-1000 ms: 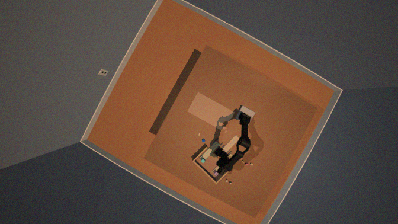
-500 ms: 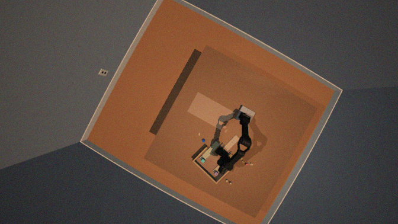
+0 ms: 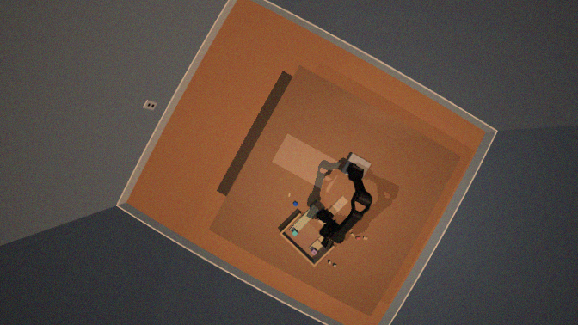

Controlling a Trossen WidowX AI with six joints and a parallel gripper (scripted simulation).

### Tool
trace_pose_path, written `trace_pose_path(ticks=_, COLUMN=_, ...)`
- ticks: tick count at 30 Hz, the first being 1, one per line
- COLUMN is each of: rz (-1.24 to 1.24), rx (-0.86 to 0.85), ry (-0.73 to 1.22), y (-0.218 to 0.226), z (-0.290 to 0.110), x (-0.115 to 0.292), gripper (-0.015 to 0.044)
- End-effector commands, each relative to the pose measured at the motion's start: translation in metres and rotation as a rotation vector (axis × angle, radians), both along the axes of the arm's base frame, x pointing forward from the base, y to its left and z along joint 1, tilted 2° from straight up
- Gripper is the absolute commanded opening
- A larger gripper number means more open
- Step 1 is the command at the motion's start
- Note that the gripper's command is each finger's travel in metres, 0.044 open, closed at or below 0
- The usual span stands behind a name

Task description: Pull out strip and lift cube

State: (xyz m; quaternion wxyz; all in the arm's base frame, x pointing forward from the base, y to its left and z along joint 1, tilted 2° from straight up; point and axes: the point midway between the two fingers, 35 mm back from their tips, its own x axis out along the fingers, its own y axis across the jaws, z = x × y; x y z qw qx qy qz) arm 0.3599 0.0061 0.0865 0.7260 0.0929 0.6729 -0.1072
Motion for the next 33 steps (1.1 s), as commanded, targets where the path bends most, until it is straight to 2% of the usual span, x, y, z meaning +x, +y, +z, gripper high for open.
trace_pose_path(ticks=1, rz=0.003, rx=0.005, ry=0.002, y=0.001, z=0.002, x=-0.009, gripper=0.0000)
trace_pose_path(ticks=15, rz=0.003, rx=0.005, ry=0.006, y=0.000, z=-0.003, x=-0.058, gripper=0.0000)
trace_pose_path(ticks=19, rz=0.003, rx=0.005, ry=0.006, y=0.000, z=0.000, x=-0.059, gripper=0.0000)
trace_pose_path(ticks=26, rz=0.003, rx=0.005, ry=0.006, y=0.001, z=0.032, x=-0.061, gripper=0.0000)
trace_pose_path(ticks=33, rz=0.003, rx=0.005, ry=0.006, y=0.001, z=0.033, x=-0.061, gripper=0.0000)
